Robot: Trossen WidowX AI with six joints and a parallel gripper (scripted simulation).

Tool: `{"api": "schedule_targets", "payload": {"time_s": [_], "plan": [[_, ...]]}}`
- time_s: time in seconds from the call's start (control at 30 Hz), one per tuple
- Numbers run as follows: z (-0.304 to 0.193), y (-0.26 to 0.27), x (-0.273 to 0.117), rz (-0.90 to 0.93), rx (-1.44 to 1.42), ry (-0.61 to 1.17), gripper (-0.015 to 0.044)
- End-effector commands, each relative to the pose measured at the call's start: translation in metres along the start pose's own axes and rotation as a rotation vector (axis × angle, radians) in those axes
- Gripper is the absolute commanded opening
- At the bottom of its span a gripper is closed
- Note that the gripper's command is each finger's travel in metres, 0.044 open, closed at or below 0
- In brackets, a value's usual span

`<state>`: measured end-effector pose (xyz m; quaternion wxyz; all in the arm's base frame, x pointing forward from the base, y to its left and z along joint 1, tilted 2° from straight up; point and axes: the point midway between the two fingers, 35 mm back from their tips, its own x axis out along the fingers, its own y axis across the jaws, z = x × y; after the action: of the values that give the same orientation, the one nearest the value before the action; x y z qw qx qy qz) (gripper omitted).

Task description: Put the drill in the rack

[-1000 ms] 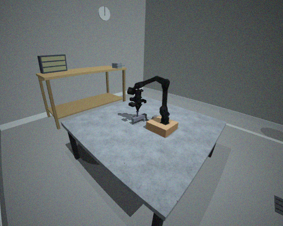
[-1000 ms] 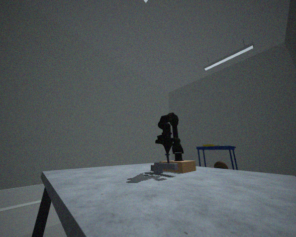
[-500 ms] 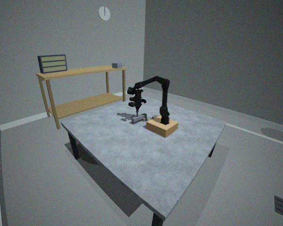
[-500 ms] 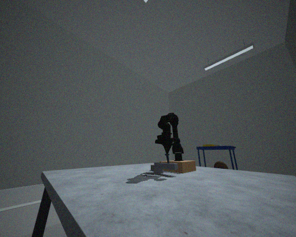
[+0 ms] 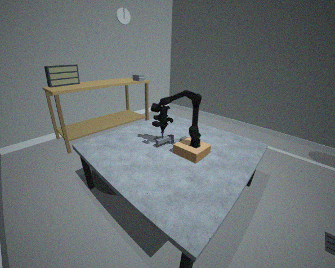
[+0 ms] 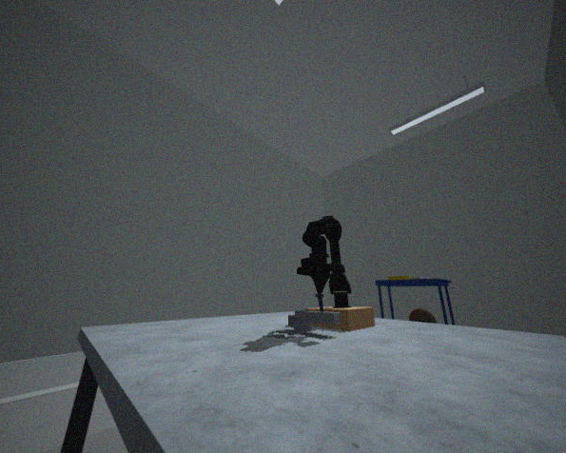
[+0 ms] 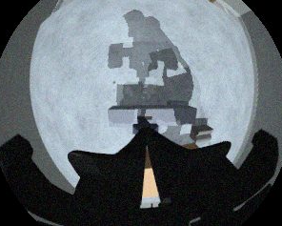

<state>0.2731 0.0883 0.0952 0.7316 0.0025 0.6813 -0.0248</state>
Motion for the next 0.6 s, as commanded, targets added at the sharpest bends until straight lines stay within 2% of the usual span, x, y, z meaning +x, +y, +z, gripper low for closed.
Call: {"api": "schedule_targets", "payload": {"time_s": [0.0, 0.57], "plan": [[-0.0073, 0.0019, 0.0129, -0.002, -0.004, 0.036, 0.0], [-0.0085, 0.0025, 0.0201, -0.002, -0.004, 0.036, 0.0]]}}
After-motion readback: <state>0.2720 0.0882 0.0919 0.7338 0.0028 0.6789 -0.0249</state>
